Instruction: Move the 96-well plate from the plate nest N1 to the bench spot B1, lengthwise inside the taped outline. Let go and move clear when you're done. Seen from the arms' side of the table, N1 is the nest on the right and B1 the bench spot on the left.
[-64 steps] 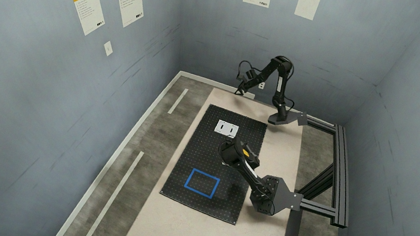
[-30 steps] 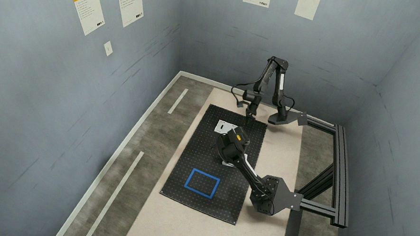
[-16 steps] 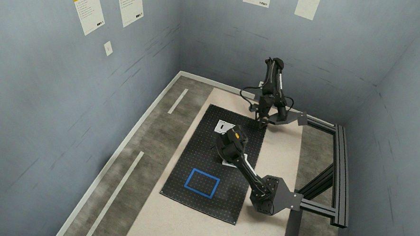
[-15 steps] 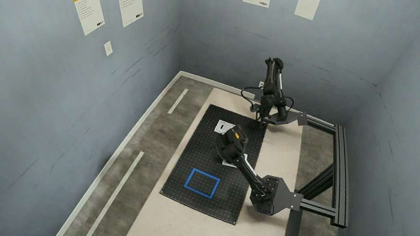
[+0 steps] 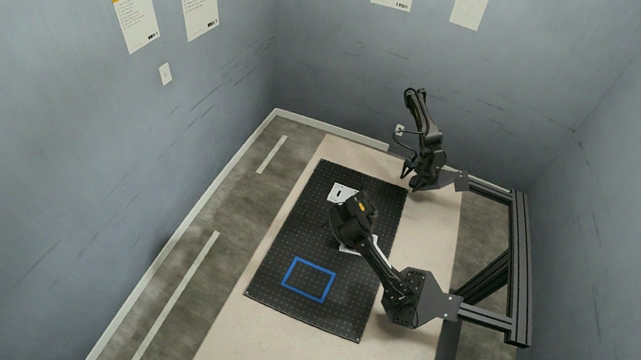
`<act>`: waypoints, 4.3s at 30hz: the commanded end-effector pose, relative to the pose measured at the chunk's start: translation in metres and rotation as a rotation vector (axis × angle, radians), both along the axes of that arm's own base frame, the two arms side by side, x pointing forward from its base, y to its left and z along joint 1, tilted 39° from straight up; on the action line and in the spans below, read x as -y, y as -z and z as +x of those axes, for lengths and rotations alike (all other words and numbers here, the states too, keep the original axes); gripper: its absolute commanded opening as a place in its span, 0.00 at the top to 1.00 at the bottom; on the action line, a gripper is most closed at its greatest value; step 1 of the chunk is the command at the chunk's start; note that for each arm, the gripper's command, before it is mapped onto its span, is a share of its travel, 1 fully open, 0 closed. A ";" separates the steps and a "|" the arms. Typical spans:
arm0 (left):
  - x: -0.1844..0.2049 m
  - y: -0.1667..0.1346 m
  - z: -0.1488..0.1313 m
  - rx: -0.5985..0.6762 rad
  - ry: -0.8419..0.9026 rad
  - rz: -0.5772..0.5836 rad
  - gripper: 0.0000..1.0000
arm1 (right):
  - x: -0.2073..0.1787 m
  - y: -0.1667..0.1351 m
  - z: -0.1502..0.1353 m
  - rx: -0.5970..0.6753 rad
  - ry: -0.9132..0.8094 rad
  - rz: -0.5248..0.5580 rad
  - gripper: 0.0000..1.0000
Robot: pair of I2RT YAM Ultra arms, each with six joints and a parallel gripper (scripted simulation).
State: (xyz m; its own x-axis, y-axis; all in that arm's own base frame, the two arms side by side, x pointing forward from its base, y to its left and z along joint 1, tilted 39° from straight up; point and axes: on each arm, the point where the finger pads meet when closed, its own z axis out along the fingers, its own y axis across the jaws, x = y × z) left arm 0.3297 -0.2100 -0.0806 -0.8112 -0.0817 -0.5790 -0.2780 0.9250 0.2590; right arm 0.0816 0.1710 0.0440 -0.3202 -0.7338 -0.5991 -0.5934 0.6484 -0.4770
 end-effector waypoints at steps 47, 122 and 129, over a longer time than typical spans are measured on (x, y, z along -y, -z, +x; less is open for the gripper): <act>-0.011 0.034 0.027 0.006 0.002 -0.010 0.00 | -0.004 -0.018 -0.037 0.186 -0.278 0.042 0.00; -0.159 -0.104 0.067 -0.035 0.058 0.005 0.21 | -0.141 0.095 -0.064 -0.125 -0.502 -0.060 0.00; -0.197 -0.131 0.076 -0.005 0.011 -0.001 0.21 | -0.171 0.113 0.004 -0.110 -0.385 0.048 0.00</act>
State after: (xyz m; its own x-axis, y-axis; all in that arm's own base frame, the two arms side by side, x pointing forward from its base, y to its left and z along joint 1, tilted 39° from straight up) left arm 0.4051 -0.0127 0.0418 -0.8025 -0.1109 -0.5862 -0.3140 0.9140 0.2569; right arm 0.0736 0.2806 -0.0640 -0.1437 -0.8843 -0.4443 -0.7827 0.3763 -0.4958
